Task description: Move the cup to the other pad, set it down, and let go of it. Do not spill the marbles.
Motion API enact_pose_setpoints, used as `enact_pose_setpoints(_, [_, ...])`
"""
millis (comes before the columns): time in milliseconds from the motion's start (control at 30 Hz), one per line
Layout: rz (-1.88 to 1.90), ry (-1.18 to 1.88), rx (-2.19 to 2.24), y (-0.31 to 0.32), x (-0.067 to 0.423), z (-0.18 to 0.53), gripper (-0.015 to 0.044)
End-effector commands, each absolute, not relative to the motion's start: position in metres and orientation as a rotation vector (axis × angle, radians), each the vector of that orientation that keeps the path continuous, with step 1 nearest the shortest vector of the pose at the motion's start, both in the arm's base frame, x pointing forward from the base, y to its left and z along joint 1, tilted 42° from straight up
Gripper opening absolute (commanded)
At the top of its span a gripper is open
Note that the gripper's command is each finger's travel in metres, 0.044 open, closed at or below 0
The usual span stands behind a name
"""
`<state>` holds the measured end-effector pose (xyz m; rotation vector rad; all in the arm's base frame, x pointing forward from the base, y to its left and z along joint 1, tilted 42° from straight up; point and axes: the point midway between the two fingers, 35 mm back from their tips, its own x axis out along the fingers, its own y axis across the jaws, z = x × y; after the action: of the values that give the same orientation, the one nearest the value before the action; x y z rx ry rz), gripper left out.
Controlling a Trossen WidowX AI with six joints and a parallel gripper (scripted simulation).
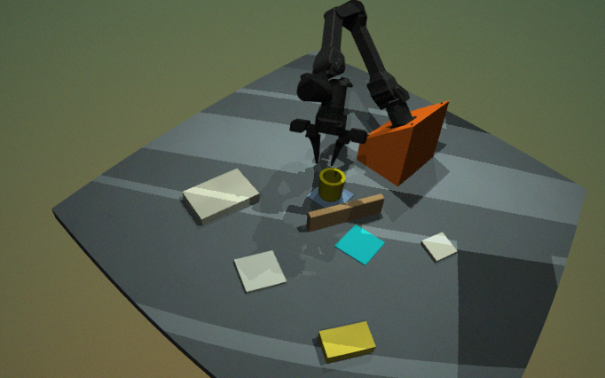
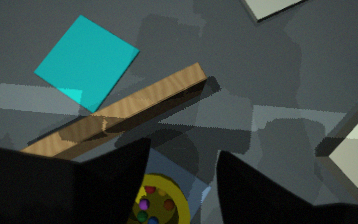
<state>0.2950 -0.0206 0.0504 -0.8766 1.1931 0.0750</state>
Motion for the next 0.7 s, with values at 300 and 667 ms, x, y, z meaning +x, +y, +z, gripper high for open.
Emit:
enact_pose_setpoints(300, [0.353, 1.723, -1.439, -0.048, 0.223, 0.001, 0.0167])
enact_pose_setpoints(667, [0.354, 1.723, -1.438, -0.052, 0.224, -0.004, 0.0167])
